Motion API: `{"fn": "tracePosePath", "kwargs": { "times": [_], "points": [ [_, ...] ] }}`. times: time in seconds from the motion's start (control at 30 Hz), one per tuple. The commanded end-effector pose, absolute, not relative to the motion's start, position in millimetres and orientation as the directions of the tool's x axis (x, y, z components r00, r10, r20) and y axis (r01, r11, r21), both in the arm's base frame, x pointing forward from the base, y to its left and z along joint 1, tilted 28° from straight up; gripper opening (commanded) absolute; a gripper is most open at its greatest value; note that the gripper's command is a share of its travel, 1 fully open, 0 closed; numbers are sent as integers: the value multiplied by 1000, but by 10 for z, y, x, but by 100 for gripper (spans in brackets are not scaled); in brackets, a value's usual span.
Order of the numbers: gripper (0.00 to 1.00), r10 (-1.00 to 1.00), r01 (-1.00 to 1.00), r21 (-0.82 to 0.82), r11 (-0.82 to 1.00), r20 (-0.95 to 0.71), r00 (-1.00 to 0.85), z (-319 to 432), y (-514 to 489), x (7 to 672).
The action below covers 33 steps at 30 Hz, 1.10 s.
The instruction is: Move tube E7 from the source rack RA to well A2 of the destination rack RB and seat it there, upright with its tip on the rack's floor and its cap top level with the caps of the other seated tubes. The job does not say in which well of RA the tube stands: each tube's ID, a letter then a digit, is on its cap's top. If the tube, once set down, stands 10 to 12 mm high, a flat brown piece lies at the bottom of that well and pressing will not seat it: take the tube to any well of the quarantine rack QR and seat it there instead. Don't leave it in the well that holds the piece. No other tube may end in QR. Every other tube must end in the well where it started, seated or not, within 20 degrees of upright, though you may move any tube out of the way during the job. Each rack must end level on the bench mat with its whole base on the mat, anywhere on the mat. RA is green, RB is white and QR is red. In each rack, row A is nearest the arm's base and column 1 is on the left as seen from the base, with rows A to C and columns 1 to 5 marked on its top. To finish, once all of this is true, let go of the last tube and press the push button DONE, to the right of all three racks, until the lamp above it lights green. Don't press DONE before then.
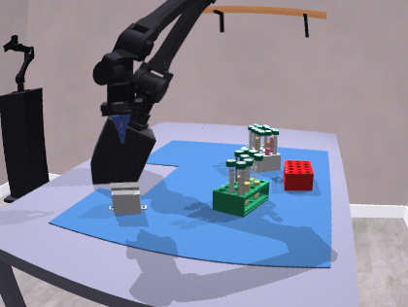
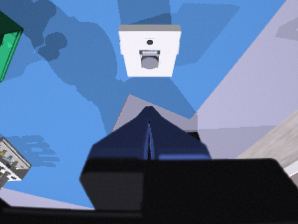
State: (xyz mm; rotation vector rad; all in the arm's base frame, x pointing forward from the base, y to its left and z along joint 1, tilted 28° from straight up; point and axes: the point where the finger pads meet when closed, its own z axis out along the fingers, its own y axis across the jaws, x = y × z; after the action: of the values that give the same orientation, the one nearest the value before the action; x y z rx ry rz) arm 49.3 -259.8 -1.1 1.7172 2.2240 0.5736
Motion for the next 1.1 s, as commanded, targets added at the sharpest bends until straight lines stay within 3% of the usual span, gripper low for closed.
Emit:
{"fn": "tracePosePath", "kwargs": {
  "times": [0.0,1.07],
  "points": [
    [0,966,859,457,231,-6,-257,104,-2887,495],
    [0,966,857,465,221,18,-259,-357,-2671,700]
  ]
}}
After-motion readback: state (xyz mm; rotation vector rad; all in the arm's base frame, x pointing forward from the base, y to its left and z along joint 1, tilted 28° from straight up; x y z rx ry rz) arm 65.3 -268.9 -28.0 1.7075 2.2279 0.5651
